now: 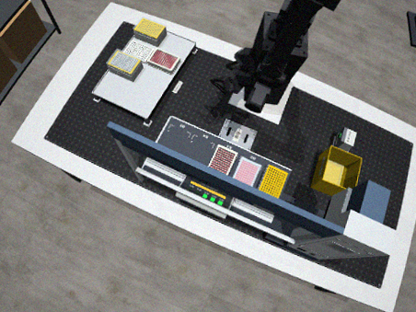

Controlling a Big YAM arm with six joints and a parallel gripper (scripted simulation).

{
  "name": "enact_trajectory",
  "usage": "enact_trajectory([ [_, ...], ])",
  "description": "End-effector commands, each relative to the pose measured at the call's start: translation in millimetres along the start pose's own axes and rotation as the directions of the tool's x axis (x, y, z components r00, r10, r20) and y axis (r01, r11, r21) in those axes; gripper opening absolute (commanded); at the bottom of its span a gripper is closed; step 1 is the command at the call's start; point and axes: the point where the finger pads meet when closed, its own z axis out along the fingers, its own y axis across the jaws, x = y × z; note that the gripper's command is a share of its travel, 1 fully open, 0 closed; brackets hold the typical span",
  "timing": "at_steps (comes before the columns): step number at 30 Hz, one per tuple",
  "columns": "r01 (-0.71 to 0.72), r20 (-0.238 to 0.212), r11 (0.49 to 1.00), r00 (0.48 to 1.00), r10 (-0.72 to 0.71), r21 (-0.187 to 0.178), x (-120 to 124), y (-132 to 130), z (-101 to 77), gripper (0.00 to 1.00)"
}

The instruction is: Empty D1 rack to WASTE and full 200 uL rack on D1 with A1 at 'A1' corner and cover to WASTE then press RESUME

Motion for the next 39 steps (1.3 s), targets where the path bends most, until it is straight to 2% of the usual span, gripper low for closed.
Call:
enact_trajectory([
  [1,0.005,0.003,1.000,1.000,-0.005,0.001,-1,-1,-0.1,1.00],
  [17,0.005,0.003,1.000,1.000,-0.005,0.001,-1,-1,-0.1,1.00],
  [30,0.238,-0.097,0.964,0.964,-0.249,-0.115,53,-1,-41.0,1.00],
  [32,0.266,-0.110,0.954,0.953,-0.282,-0.135,61,-1,-47.1,1.00],
  [34,0.266,-0.110,0.954,0.953,-0.282,-0.135,61,-1,-47.1,1.00],
  [39,0.335,-0.138,0.924,0.922,-0.362,-0.185,80,-1,-62.6,1.00],
])
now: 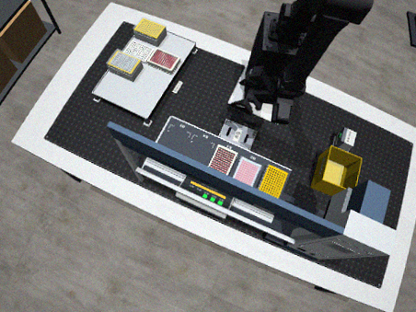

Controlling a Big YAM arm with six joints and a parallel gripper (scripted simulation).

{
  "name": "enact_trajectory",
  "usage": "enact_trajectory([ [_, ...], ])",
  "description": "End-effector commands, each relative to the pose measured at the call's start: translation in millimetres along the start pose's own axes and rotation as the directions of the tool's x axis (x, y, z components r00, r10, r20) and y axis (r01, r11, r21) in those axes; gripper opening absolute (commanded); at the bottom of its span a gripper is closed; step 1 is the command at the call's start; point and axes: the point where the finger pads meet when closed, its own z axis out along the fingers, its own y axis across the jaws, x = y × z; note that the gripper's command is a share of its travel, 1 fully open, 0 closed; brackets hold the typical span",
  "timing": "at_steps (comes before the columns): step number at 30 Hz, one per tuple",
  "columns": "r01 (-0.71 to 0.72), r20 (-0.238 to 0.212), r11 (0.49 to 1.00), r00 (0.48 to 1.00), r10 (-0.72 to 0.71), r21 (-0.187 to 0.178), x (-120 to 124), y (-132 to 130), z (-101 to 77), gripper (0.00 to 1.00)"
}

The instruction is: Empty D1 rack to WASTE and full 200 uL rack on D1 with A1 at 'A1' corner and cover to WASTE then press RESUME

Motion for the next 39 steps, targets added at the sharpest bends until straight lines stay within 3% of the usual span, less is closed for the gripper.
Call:
enact_trajectory([
  [1,0.106,-0.015,0.994,0.994,-0.106,-0.015,15,-1,-6.5,1.00],
  [7,0.195,-0.063,0.978,0.978,-0.199,-0.072,41,10,-20.2,1.00],
  [9,0.215,-0.081,0.972,0.971,-0.223,-0.098,38,7,-21.3,1.00],
  [12,0.202,-0.091,0.974,0.973,-0.211,-0.101,33,11,-19.8,1.00],
  [27,0.401,-0.175,0.880,0.876,-0.450,-0.255,33,12,-20.0,1.00],
  [29,0.401,-0.175,0.880,0.876,-0.450,-0.255,33,12,-20.0,1.00],
  [39,0.505,-0.205,0.782,0.776,-0.596,-0.364,33,13,-20.2,1.00],
])
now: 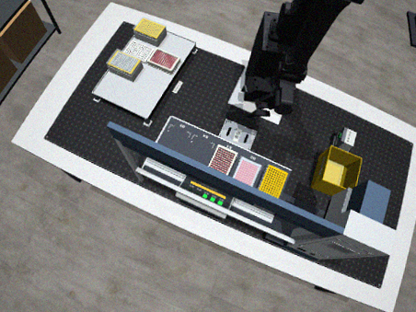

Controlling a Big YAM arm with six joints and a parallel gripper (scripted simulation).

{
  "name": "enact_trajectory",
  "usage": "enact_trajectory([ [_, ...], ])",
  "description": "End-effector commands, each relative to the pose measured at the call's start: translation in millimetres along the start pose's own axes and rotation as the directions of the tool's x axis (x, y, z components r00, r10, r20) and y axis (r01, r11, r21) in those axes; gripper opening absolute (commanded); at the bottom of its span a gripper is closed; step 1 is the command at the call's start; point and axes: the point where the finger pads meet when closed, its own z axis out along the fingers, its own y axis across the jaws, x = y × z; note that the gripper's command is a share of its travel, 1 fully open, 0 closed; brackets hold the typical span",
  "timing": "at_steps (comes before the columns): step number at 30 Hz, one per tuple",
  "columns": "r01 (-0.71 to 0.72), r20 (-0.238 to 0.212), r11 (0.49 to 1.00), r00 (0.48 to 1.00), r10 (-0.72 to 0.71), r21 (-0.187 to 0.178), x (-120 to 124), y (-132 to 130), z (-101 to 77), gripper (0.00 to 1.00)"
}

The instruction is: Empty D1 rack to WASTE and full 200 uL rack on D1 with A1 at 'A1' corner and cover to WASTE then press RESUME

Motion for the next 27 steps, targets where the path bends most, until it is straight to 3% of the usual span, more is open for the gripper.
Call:
enact_trajectory([
  [1,0.108,-0.011,0.993,0.994,-0.109,-0.042,-6.5,-0.7,-1.1,1.00],
  [17,0.323,-0.119,0.933,0.932,-0.343,-0.160,-5.4,-2.4,-0.6,1.00],
  [22,0.384,-0.138,0.898,0.898,-0.418,-0.215,-9.3,3.5,0.2,1.00],
  [24,0.384,-0.138,0.898,0.898,-0.418,-0.215,-9.3,3.5,0.2,1.00],
  [27,0.421,-0.150,0.873,0.873,-0.463,-0.246,-10.1,4.3,0.3,1.00],
])
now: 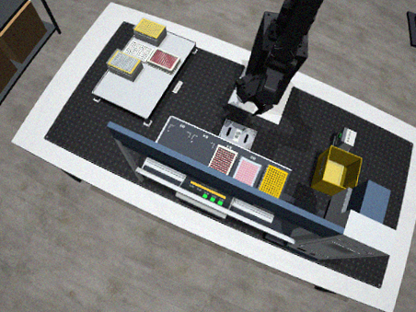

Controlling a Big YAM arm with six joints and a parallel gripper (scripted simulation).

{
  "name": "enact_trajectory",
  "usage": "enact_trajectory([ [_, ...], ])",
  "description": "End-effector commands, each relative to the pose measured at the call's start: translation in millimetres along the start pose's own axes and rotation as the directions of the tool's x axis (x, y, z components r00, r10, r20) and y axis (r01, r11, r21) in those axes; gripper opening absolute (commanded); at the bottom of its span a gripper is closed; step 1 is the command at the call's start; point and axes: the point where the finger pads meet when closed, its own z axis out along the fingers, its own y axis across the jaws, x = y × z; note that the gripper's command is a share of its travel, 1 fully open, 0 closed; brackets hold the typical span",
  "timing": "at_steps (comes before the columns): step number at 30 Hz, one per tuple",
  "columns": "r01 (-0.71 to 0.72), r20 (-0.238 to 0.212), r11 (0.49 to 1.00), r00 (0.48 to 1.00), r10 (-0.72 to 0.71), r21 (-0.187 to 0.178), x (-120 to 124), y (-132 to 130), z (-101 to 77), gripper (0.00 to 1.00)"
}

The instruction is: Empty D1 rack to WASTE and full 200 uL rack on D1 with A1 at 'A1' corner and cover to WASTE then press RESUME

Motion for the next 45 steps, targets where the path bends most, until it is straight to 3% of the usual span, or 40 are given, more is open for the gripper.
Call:
enact_trajectory([
  [1,0.094,-0.010,0.995,0.995,-0.095,-0.018,-11,0,-0.8,1.00],
  [12,0.261,-0.095,0.958,0.957,-0.273,-0.116,-11,0,-0.1,1.00],
  [14,0.261,-0.095,0.958,0.957,-0.273,-0.116,-11,0,-0.1,1.00],
  [29,0.447,-0.195,0.854,0.843,-0.502,-0.267,-6,-3,3.4,1.00],
  [45,0.453,-0.206,0.849,0.835,-0.511,-0.270,3,-4,1.8,1.00],
])
